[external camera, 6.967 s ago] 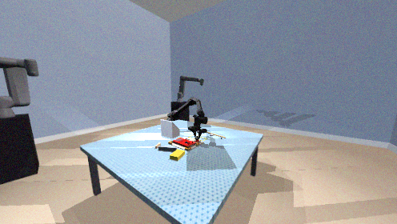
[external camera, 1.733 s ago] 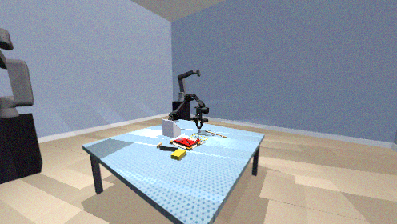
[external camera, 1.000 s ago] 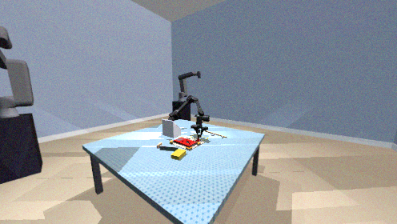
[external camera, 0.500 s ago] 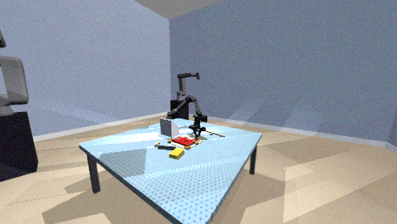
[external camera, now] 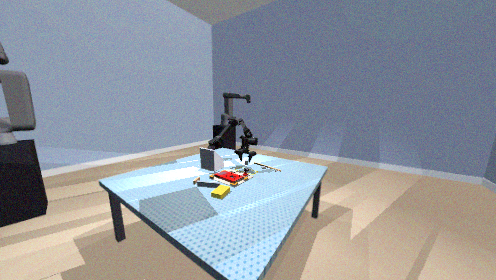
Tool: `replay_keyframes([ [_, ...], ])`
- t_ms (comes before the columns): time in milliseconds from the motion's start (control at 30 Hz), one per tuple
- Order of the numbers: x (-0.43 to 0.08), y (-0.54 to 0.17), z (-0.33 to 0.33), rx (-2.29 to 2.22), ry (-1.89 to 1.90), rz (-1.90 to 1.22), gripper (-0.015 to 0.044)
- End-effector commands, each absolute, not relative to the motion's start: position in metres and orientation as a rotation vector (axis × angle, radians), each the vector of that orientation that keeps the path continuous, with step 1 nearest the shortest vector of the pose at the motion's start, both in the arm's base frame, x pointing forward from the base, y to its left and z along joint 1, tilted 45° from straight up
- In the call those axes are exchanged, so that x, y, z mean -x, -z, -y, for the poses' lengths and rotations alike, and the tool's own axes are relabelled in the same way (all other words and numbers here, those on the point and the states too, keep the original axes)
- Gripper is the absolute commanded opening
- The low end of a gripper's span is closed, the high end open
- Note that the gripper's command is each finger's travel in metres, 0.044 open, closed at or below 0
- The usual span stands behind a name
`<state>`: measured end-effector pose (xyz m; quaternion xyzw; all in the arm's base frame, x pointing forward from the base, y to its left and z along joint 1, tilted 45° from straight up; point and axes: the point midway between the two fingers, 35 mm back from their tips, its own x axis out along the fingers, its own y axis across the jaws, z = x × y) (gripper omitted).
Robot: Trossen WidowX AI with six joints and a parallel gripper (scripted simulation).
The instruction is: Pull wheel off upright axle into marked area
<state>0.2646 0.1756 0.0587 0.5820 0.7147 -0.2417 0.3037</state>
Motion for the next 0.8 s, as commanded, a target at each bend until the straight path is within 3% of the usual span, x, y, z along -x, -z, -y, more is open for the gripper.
replay_keyframes([
  [0,-0.245,-0.061,-0.148,-1.541,0.657,-1.894,0.0440],
  [200,-0.206,-0.067,-0.111,-1.541,0.651,-1.907,0.0440],
  [767,-0.205,-0.067,-0.110,-1.541,0.651,-1.907,0.0440],
])
